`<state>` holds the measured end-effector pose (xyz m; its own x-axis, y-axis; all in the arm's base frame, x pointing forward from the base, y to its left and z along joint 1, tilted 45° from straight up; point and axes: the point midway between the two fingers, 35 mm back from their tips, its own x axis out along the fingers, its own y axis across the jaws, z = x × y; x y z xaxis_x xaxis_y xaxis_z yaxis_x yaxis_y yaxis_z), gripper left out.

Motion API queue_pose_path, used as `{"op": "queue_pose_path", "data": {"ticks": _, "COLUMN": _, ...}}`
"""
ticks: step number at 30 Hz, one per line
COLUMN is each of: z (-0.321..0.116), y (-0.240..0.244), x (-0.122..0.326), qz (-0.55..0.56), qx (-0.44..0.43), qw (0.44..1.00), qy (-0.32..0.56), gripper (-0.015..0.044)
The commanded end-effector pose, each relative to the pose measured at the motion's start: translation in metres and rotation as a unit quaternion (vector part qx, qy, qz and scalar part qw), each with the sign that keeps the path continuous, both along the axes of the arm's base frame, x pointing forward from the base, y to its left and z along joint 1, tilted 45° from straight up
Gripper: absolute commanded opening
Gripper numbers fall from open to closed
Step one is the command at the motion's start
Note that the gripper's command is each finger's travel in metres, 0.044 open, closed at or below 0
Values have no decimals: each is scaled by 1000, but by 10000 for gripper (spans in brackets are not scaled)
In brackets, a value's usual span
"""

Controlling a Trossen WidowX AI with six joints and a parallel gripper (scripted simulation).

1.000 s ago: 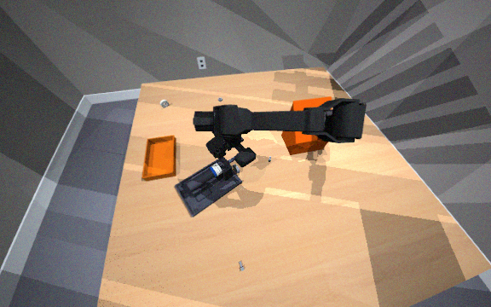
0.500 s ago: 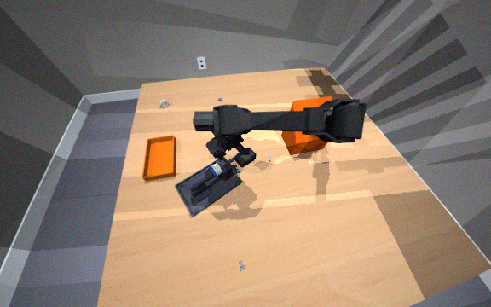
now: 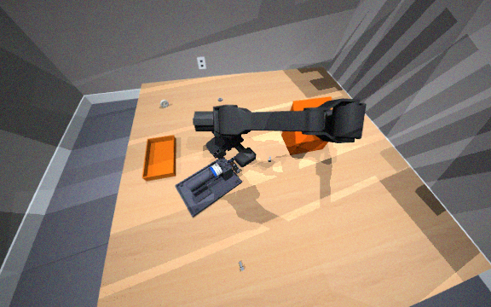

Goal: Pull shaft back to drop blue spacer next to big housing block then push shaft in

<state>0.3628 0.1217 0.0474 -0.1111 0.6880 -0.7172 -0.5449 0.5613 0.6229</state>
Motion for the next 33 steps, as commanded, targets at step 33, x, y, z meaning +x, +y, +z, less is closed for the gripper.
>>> {"op": "queue_pose_path", "data": {"ticks": 33, "z": -29, "y": 30, "x": -5, "qz": 2, "qx": 3, "qw": 1000, "qy": 0, "gripper": 440}}
